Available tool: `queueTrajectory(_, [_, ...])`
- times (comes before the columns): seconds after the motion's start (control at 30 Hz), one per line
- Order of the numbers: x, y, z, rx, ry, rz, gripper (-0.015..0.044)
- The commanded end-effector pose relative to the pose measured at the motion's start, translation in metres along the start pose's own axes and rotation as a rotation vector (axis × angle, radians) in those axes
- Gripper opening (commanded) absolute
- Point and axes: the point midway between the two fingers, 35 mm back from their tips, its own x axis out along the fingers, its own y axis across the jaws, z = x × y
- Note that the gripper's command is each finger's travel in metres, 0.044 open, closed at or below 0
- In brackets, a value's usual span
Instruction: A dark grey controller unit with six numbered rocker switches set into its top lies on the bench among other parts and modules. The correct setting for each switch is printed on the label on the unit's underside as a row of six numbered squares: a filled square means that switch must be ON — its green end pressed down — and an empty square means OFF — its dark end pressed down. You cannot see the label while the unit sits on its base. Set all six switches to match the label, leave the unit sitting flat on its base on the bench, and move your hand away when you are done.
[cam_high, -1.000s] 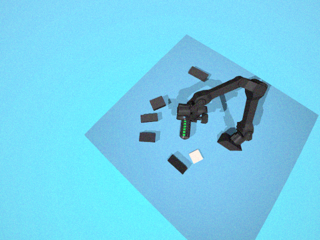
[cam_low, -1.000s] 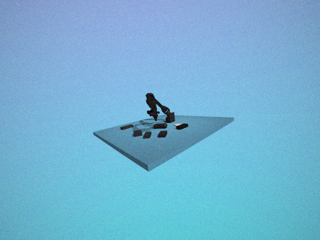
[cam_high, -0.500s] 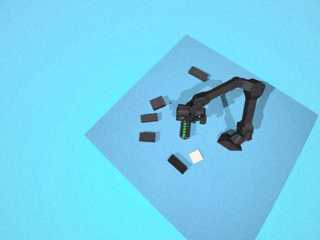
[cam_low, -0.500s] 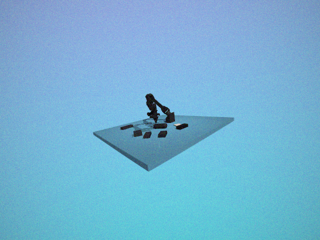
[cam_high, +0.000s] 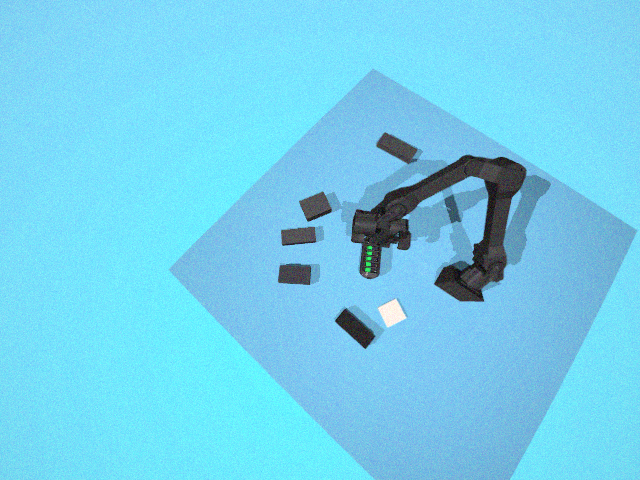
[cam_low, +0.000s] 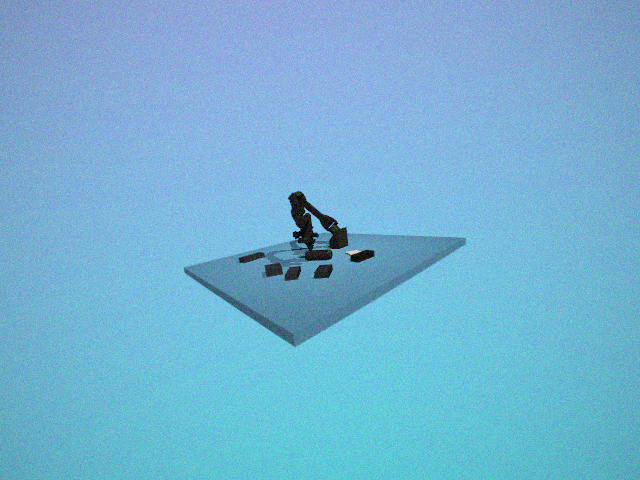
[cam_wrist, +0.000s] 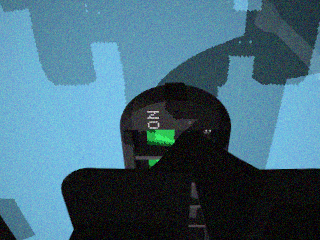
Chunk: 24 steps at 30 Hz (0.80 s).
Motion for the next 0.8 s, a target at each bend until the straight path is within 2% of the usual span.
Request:
queueTrajectory(0.0, [0.003, -0.002, 0.0, -0.007, -0.004, -0.005, 0.0])
queueTrajectory(0.4, [0.003, -0.002, 0.0, -0.007, -0.004, -0.005, 0.0])
queueTrajectory(0.57, [-0.039, -0.001, -0.001, -0.007, -0.002, -0.004, 0.0])
queueTrajectory(0.77, [-0.043, 0.001, -0.009, -0.007, -0.001, -0.004, 0.0])
